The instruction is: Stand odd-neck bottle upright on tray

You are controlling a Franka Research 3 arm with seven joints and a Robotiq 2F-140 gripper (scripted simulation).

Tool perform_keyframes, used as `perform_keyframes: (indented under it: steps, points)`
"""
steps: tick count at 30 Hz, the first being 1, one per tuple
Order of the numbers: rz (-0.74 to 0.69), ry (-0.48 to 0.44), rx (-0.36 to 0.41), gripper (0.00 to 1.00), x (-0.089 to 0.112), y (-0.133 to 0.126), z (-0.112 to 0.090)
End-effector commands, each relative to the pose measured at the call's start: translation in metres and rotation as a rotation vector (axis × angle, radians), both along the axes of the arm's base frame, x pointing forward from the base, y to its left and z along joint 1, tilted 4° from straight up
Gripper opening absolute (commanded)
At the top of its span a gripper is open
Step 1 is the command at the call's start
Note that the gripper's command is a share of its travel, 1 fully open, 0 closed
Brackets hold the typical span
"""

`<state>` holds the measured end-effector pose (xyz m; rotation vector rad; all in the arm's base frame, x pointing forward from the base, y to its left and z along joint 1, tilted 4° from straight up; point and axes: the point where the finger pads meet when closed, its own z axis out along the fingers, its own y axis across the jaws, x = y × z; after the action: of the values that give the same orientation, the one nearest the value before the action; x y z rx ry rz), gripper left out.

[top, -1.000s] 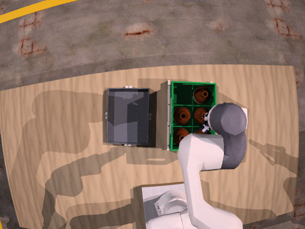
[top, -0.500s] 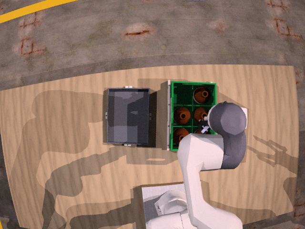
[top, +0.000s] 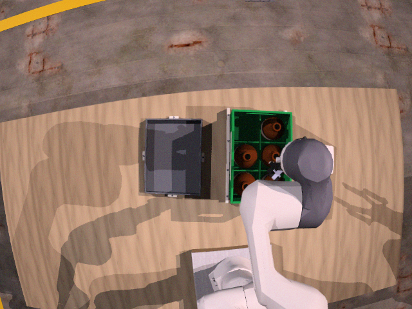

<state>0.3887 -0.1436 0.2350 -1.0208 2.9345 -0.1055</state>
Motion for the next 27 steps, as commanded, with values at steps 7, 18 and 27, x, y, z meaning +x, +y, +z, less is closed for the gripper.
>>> perform_keyframes:
  steps: [7,18,27]
  points:
    - [-0.005,-0.003,0.003,0.44,0.0013,0.0022,-0.0005]
    - [-0.005,-0.003,0.003,0.44,0.0015,0.0021,-0.0031]
    - [-0.005,-0.003,0.003,0.44,0.0018,0.0018,-0.0088]
